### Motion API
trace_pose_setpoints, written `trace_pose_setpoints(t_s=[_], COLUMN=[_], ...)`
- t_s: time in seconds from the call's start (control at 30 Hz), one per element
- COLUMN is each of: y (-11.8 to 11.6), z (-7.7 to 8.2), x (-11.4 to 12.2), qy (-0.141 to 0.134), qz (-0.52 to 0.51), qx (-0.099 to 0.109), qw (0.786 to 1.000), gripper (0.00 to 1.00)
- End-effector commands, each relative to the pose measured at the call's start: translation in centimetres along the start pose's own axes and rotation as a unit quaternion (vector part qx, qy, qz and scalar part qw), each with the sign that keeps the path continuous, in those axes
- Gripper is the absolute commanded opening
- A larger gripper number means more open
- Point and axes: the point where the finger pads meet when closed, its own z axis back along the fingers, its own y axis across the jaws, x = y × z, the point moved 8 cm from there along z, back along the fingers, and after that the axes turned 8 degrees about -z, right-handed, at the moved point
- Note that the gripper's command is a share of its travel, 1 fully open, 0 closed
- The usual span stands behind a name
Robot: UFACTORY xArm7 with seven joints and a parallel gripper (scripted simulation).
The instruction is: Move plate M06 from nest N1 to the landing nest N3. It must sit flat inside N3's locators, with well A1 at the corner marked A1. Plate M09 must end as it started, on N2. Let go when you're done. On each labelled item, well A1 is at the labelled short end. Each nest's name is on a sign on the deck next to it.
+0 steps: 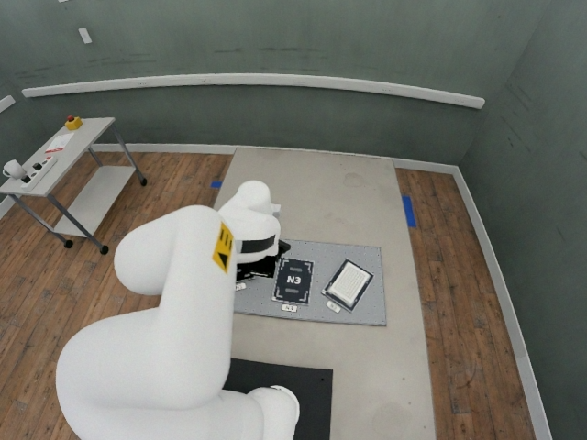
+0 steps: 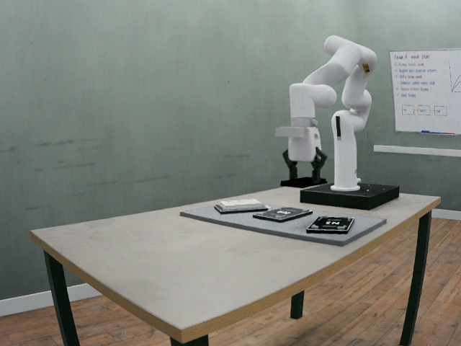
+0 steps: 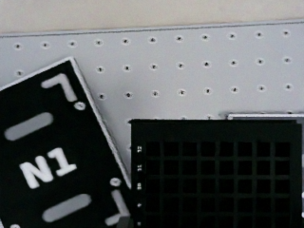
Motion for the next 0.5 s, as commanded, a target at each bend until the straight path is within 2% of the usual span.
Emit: trace_pose_setpoints(t_s=[0.0, 0.47], y=[1.8, 8.3], z=[0.3, 0.3], x=[0.0, 0.1], qy=[0.004, 0.004], qz=[0.001, 0.001], qx=[-0.001, -0.001], qw=[1.0, 1.0], gripper=[0.0, 0.0])
